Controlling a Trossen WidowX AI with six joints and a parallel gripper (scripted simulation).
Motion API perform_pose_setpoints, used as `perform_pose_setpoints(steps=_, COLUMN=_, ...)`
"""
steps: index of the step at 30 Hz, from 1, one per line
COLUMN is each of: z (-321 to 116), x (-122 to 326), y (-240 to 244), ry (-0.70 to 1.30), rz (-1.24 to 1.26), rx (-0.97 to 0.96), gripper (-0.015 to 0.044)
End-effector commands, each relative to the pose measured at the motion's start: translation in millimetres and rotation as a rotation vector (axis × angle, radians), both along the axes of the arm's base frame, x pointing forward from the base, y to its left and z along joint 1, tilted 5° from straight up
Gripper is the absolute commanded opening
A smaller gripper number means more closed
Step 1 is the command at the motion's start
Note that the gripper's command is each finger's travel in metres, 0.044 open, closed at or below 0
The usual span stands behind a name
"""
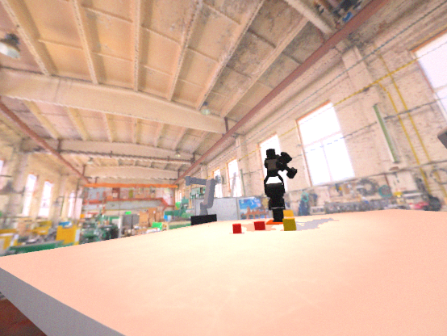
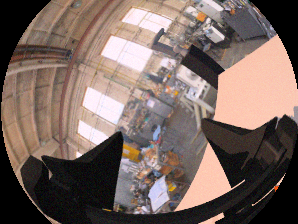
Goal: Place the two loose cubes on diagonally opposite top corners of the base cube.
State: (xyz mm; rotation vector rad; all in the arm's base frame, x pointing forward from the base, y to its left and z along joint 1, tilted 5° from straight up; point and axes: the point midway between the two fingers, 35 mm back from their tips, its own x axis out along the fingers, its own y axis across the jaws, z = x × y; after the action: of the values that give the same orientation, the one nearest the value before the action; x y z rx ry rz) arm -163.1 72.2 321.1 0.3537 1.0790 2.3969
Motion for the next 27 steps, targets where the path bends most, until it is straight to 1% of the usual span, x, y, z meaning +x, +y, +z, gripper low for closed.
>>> perform_pose_setpoints(steps=1, z=0, x=0, y=-1, ry=-0.001, rz=0.003, rx=0.001, gripper=0.0374)
perform_pose_setpoints(steps=5, z=0, x=-10, y=-14, ry=-0.034, rz=0.079, rx=0.015, gripper=0.0269)
perform_pose_setpoints(steps=11, z=0, x=-32, y=-57, ry=-0.125, rz=0.304, rx=0.067, gripper=0.0265)
perform_pose_setpoints(steps=16, z=-2, x=-42, y=-92, ry=-0.188, rz=0.467, rx=0.105, gripper=0.0265)
perform_pose_setpoints(steps=22, z=-5, x=-44, y=-140, ry=-0.274, rz=0.678, rx=0.154, gripper=0.0265)
perform_pose_setpoints(steps=27, z=-9, x=-38, y=-181, ry=-0.343, rz=0.852, rx=0.204, gripper=0.0265)
